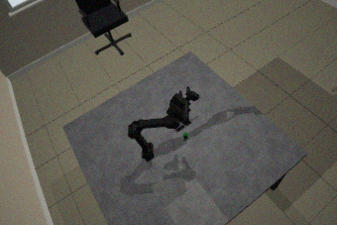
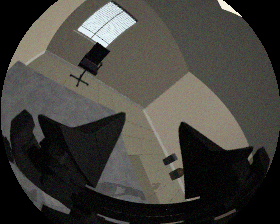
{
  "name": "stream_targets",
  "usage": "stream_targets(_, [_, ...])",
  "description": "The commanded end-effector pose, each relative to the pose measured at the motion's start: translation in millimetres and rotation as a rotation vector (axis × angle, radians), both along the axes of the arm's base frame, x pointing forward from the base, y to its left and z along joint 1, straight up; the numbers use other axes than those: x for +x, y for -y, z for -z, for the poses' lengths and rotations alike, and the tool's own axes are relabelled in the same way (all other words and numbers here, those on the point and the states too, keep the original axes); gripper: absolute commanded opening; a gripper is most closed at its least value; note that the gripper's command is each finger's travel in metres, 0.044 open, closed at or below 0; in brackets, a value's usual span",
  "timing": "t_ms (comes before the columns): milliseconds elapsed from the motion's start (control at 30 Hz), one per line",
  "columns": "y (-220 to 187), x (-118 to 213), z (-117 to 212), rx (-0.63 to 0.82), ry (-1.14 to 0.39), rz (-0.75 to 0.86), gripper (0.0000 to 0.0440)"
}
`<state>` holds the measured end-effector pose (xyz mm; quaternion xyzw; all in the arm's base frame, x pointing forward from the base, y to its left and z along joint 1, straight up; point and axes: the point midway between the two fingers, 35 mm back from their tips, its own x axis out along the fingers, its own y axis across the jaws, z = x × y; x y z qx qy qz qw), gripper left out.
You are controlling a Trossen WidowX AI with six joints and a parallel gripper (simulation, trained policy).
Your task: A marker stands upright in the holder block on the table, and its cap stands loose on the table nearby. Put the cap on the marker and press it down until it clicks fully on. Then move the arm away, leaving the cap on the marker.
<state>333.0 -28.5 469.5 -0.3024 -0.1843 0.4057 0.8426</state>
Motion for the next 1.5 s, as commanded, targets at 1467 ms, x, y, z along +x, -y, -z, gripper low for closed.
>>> stream_targets(1467, [19.6, 30.7, 38.7, 0.162, -0.328, 0.239, 0.0323])
